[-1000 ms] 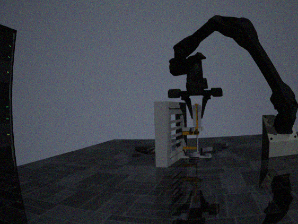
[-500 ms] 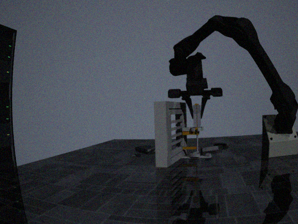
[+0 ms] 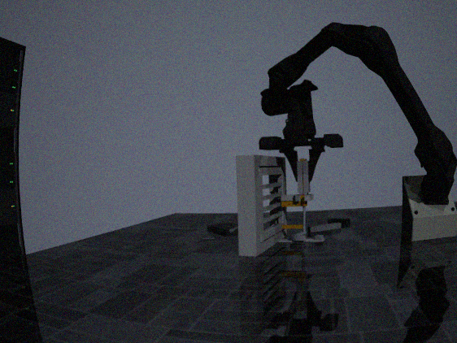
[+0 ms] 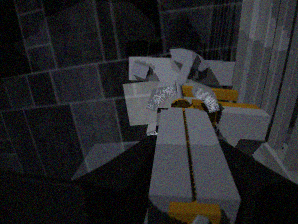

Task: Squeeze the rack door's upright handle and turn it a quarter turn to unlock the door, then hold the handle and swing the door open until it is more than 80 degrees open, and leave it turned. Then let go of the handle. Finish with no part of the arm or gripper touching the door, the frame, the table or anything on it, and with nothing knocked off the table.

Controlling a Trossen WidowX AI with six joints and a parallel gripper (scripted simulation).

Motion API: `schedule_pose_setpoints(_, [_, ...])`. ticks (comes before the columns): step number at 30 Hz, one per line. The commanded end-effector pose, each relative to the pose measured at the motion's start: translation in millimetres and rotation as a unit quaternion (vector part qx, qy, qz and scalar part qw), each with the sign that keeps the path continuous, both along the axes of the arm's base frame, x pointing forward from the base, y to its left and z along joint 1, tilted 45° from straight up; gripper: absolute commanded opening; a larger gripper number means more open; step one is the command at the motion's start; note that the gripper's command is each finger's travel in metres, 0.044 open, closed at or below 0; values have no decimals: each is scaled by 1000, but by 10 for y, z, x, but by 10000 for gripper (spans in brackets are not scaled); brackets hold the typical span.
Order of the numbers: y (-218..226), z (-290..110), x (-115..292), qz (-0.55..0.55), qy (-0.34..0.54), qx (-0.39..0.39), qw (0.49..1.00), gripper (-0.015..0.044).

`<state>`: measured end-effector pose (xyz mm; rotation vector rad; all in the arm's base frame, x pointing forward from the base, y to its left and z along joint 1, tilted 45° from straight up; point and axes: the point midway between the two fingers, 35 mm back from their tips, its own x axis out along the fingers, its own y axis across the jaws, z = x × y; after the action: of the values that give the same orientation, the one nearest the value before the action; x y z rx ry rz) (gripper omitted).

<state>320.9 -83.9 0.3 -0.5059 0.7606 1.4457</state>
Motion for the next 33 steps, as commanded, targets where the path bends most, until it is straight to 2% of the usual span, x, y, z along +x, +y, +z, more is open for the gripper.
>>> schedule_pose_setpoints(1, [29,34,-65,-34,35,0,999,26])
schedule_pose_setpoints(33, [354,368,-562,-251,244,-12,937,26])
